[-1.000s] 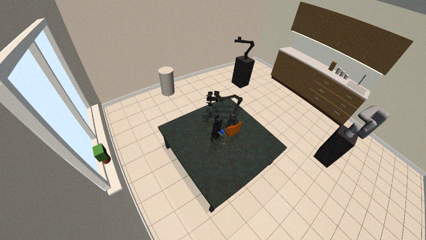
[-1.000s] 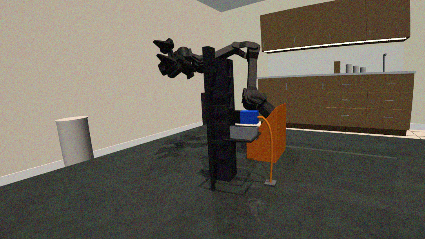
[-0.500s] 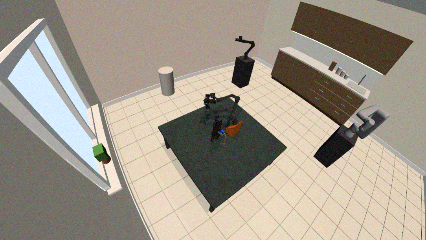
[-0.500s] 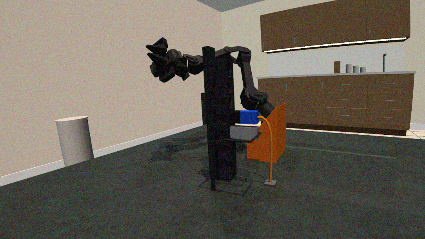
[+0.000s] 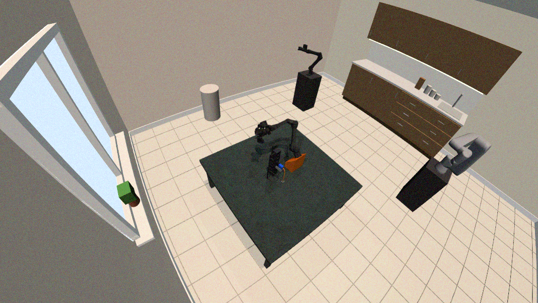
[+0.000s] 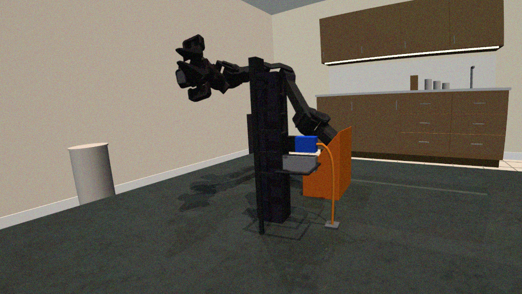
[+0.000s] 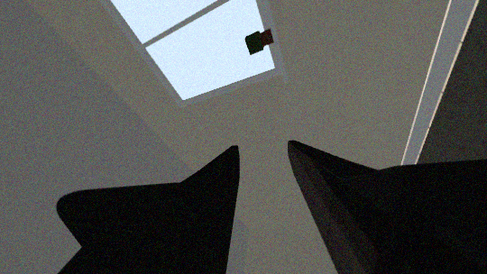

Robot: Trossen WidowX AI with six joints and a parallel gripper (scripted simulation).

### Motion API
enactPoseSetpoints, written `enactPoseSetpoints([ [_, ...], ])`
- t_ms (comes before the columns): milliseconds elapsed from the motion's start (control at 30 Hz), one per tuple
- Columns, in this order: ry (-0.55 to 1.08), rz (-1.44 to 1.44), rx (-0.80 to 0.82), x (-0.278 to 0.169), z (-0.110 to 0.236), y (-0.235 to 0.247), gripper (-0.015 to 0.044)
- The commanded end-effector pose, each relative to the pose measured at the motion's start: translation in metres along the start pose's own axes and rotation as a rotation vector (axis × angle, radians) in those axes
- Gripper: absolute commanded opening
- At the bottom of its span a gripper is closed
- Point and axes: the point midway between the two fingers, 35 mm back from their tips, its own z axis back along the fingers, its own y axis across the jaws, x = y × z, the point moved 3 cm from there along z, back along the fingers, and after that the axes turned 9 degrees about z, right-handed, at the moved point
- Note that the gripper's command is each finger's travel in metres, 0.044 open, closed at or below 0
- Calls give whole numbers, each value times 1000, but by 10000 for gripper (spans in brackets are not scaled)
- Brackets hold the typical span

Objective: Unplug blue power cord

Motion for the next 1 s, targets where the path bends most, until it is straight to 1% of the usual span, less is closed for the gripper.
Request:
enactPoseSetpoints([
  [0, 69, 89, -37, -20, -23, -2, 160],
  [233, 205, 246, -86, -61, -54, -5, 160],
  [400, 378, 459, -116, -116, -79, -3, 160],
  [533, 531, 666, -115, -165, -91, 1, 160],
  [667, 679, 859, -96, -213, -94, 5, 160],
  [800, 845, 1040, -69, -262, -86, 5, 160],
  [967, 1006, 1197, -74, -301, -78, -9, 160],
])
